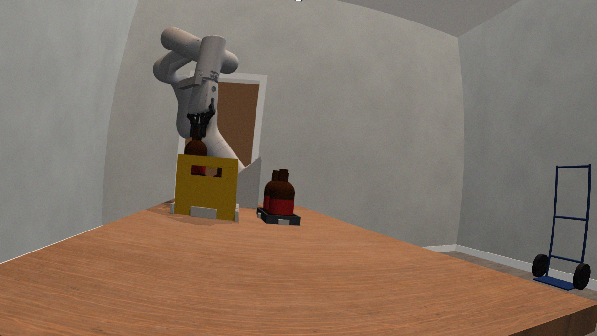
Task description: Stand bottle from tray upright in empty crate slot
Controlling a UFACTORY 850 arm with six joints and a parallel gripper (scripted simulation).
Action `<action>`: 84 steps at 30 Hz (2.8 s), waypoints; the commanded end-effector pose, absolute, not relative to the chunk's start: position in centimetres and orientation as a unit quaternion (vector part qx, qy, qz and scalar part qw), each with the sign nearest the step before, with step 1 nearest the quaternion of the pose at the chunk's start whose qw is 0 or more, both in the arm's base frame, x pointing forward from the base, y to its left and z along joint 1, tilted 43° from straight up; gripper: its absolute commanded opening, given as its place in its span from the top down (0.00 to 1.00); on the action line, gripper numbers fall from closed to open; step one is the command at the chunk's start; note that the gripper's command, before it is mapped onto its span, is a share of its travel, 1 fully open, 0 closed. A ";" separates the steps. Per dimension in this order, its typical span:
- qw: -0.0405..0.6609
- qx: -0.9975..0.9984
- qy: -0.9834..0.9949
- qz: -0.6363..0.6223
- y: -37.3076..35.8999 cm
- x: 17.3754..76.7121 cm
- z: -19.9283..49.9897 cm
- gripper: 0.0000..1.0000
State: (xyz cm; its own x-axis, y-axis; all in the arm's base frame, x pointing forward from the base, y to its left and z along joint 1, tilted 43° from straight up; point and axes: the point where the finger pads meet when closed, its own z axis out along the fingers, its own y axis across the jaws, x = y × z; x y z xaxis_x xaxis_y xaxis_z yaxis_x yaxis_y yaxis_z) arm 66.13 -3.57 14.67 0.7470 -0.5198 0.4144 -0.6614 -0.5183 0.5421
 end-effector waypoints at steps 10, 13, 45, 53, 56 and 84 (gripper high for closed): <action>0.352 0.866 -0.341 0.101 -4.2 66.1 14.0 1.00; 0.352 0.866 -0.341 0.101 -4.5 66.1 13.7 1.00; 0.352 0.866 -0.341 0.101 -5.9 66.0 12.2 1.00; 0.352 0.866 -0.341 0.101 -5.9 66.0 12.2 1.00; 0.352 0.866 -0.341 0.101 -5.9 66.0 12.2 1.00; 0.352 0.866 -0.341 0.101 -6.7 65.9 11.4 1.00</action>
